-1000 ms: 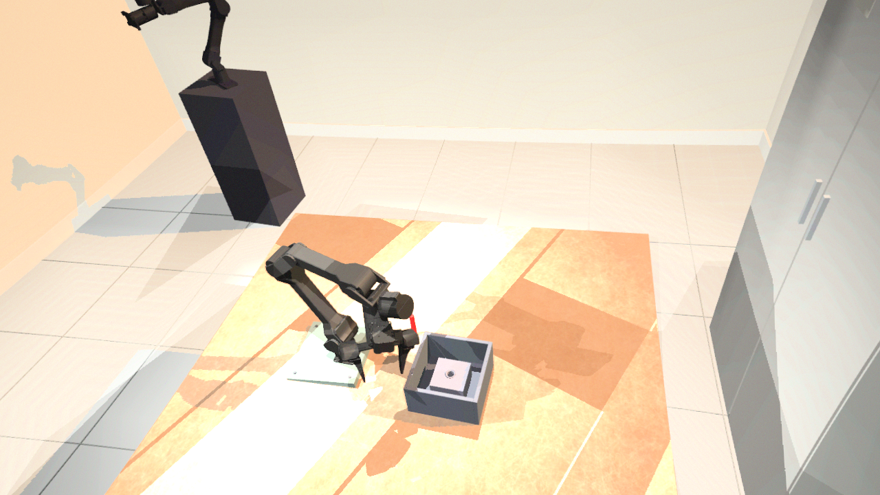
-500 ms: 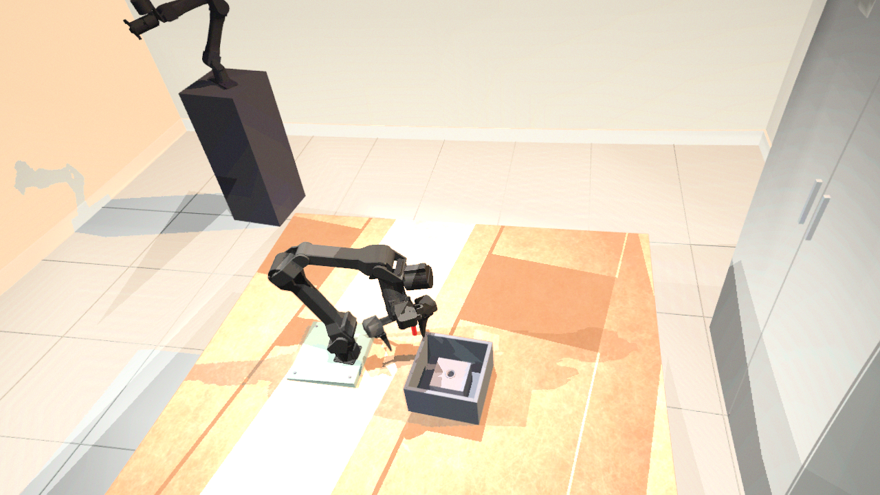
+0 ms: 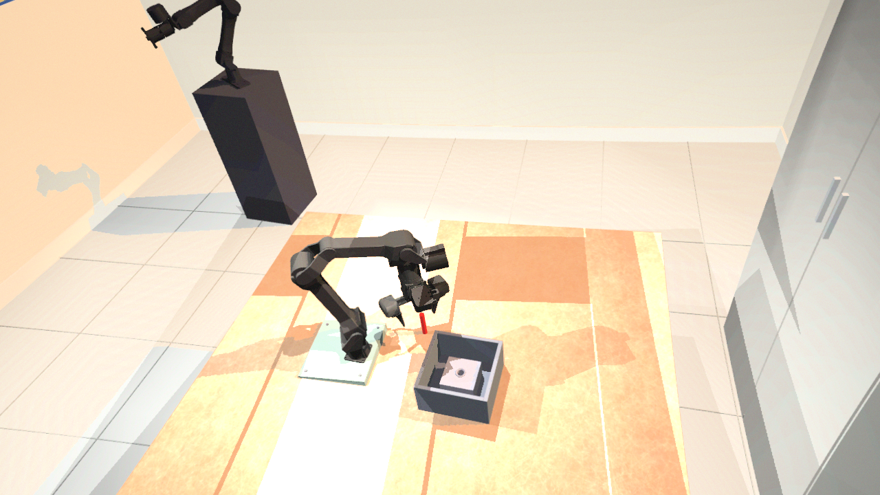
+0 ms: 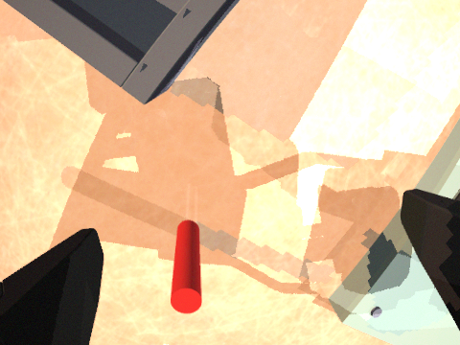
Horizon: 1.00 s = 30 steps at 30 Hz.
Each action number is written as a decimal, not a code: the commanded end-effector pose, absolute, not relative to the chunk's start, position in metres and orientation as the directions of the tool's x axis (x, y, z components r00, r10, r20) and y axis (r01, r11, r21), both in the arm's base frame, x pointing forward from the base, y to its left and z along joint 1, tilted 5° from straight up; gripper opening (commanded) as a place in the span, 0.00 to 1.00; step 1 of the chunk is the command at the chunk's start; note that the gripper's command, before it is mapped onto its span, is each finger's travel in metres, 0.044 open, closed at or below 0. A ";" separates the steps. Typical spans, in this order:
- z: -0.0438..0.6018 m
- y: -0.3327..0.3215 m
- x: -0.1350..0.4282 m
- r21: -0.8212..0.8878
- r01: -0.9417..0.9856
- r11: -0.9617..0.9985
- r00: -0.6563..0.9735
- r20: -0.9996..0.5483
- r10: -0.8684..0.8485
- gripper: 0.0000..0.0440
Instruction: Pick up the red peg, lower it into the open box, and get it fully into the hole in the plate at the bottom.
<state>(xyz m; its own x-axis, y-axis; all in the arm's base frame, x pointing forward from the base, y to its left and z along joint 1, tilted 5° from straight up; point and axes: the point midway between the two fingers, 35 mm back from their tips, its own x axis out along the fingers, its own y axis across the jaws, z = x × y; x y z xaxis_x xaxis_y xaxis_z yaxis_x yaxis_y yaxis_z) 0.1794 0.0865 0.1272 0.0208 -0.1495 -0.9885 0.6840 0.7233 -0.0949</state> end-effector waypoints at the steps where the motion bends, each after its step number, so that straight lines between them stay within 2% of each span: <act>1: 0.118 0.097 0.174 -0.108 0.682 0.724 -0.006 -0.990 -0.142 1.00; 22: 0.034 0.135 0.166 -0.071 0.635 0.769 0.020 -0.994 -0.108 0.99; 24: 0.027 0.135 0.165 -0.075 0.629 0.774 0.015 -0.994 -0.108 0.94; 30: 0.011 0.134 0.161 -0.102 0.623 0.775 -0.019 -0.993 -0.116 0.59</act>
